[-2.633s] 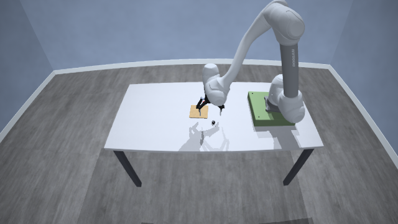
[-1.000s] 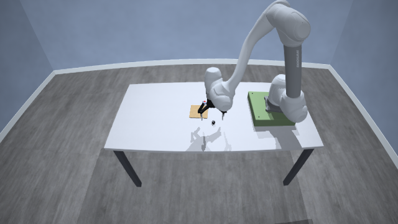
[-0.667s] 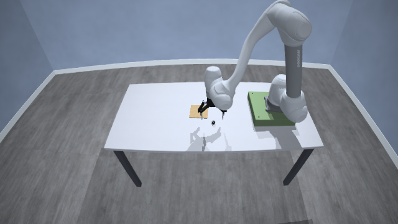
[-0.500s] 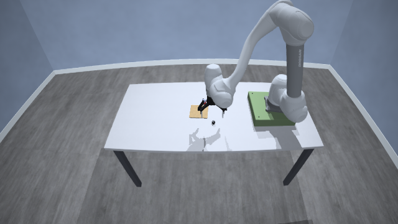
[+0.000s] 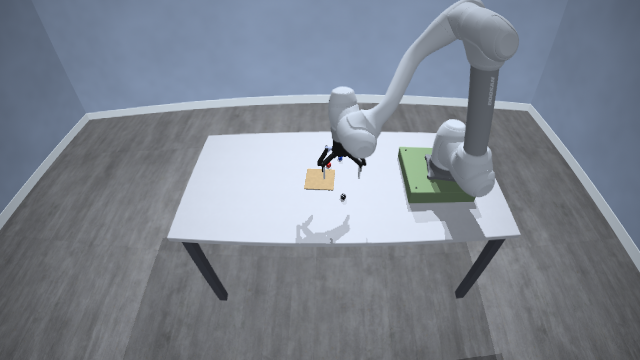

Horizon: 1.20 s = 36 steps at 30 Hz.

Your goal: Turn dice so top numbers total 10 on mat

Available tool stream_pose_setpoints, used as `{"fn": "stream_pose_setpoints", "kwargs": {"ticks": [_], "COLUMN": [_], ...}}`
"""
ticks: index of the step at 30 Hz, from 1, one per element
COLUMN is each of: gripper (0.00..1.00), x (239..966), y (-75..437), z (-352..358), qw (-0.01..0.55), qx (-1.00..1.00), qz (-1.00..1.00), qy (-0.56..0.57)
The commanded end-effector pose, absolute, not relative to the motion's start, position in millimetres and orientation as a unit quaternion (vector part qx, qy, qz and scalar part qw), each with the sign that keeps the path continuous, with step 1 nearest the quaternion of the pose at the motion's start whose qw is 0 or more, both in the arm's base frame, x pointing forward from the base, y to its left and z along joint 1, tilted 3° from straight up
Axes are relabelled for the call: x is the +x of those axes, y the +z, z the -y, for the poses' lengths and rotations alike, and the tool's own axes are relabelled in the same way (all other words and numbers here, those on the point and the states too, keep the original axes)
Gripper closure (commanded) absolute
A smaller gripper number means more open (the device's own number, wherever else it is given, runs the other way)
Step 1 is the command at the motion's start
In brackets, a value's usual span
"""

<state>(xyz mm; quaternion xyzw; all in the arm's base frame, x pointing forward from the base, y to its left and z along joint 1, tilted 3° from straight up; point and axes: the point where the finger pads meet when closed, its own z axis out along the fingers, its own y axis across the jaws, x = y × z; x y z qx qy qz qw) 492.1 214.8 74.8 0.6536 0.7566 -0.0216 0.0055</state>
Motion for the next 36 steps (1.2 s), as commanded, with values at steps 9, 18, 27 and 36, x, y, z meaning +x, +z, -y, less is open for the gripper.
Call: {"fn": "stream_pose_setpoints", "kwargs": {"ticks": [9,18,27,36], "gripper": [0.00,0.00,0.00,0.00], "x": [501.1,548.2,574.7,582.0], "y": [76.7,76.4,75.8,75.5], "z": [-201.6,-112.1,-30.2,4.7], "qw": [0.006,0.009,0.012,0.013], "qx": [0.674,0.788,0.865,0.892], "qz": [-0.739,-0.616,-0.501,-0.452], "qy": [-0.021,-0.020,-0.018,-0.018]}}
